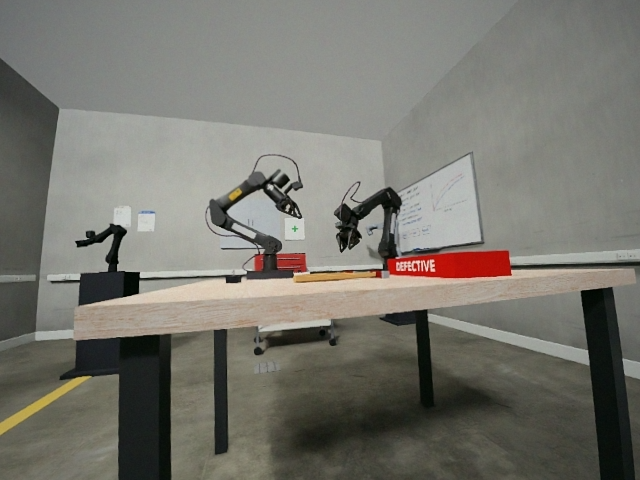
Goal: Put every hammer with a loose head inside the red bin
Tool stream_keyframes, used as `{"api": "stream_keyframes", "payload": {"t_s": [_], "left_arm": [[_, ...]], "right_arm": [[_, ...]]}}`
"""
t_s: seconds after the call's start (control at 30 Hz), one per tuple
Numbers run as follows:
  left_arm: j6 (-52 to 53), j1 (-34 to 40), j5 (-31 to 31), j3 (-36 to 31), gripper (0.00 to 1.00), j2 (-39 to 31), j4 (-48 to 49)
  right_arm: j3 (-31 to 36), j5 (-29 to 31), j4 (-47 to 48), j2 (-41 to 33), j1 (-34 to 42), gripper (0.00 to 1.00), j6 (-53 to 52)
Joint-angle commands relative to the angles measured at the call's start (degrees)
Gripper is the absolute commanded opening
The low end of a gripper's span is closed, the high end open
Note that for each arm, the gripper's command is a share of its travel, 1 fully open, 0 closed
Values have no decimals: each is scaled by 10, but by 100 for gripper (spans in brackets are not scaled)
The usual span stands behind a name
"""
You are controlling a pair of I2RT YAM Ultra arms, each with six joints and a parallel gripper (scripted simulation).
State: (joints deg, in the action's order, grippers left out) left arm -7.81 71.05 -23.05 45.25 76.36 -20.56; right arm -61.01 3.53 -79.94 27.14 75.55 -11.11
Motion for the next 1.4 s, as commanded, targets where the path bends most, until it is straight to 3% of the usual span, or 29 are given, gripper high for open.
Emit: {"api": "stream_keyframes", "payload": {"t_s": [0.0, 0.3, 0.4, 0.47, 0.5, 0.57, 0.8, 0.97, 1.13, 1.37], "left_arm": [[97, -43, -51, 68, 43, 66, 17], [285, -175, 43, 277, 43, 265, -106], [329, -209, 89, 339, 43, 318, -163], [329, -209, 89, 339, 43, 318, -163], [349, -220, 106, 388, 43, 346, -197], [381, -243, 141, 422, 43, 378, -225], [469, -312, 250, 560, 43, 483, -317], [507, -345, 293, 661, 43, 542, -366], [517, -354, 302, 707, 43, 569, -393], [539, -370, 332, 750, 43, 598, -423]], "right_arm": [[-23, 10, -22, -28, 31, 100, 65], [-35, 8, -40, -90, 89, 100, 110], [-37, 7, -35, -95, 92, 100, 111], [-37, 7, -35, -95, 92, 100, 111], [-37, 6, -27, -91, 92, 100, 112], [-31, -1, -16, -86, 85, 100, 113], [-4, 19, 68, -49, 16, 100, 99], [21, 41, 122, -7, 11, 100, 89], [27, 22, 141, 10, -24, 100, 105], [43, -5, 187, 36, -139, 100, 122]]}}
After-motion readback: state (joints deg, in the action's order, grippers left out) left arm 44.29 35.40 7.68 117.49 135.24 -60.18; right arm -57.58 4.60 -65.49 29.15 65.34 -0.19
